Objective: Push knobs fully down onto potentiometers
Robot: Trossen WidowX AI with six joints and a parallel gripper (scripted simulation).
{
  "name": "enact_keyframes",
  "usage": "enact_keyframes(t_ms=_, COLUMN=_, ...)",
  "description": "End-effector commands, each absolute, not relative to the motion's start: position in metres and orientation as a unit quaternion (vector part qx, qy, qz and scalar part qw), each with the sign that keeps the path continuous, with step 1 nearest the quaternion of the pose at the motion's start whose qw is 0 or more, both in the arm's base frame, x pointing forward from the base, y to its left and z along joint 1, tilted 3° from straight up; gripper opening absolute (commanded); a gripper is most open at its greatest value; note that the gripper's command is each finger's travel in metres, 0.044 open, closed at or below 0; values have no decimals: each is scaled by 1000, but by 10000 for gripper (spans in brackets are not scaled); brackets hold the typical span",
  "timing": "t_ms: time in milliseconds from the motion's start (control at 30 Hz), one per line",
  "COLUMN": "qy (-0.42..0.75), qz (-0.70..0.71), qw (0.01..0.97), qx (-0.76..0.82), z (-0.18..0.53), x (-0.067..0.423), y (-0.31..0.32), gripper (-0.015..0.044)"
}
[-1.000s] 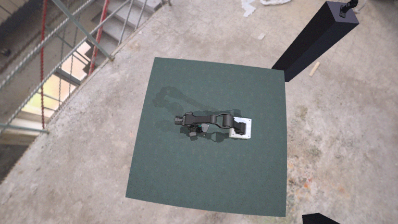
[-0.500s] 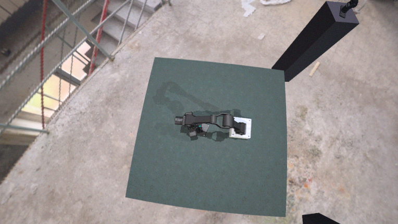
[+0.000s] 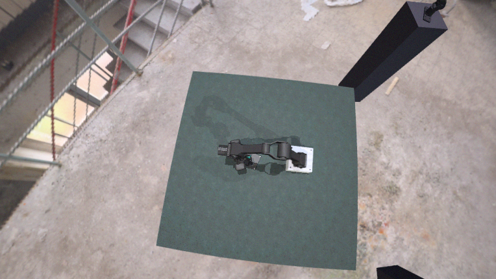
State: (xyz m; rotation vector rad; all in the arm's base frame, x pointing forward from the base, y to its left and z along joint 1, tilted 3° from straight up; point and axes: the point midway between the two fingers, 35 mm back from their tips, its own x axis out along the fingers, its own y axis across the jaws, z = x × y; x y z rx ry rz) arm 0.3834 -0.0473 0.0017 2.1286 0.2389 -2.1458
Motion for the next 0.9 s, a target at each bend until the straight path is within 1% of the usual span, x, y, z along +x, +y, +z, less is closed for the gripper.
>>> enact_keyframes(t_ms=0, qy=78, qz=-706, qw=52, qx=702, z=9, x=384, y=-47, gripper=0)
enact_keyframes(t_ms=233, qy=78, qz=-706, qw=52, qx=702, z=17, x=384, y=-47, gripper=0)
enact_keyframes(t_ms=500, qy=79, qz=-709, qw=54, qx=699, z=11, x=382, y=-47, gripper=210)
enact_keyframes(t_ms=567, qy=79, qz=-709, qw=54, qx=699, z=15, x=375, y=-47, gripper=262)
enact_keyframes(t_ms=800, qy=79, qz=-710, qw=53, qx=698, z=43, x=296, y=-41, gripper=440)
enact_keyframes(t_ms=867, qy=79, qz=-710, qw=52, qx=698, z=46, x=271, y=-38, gripper=440)
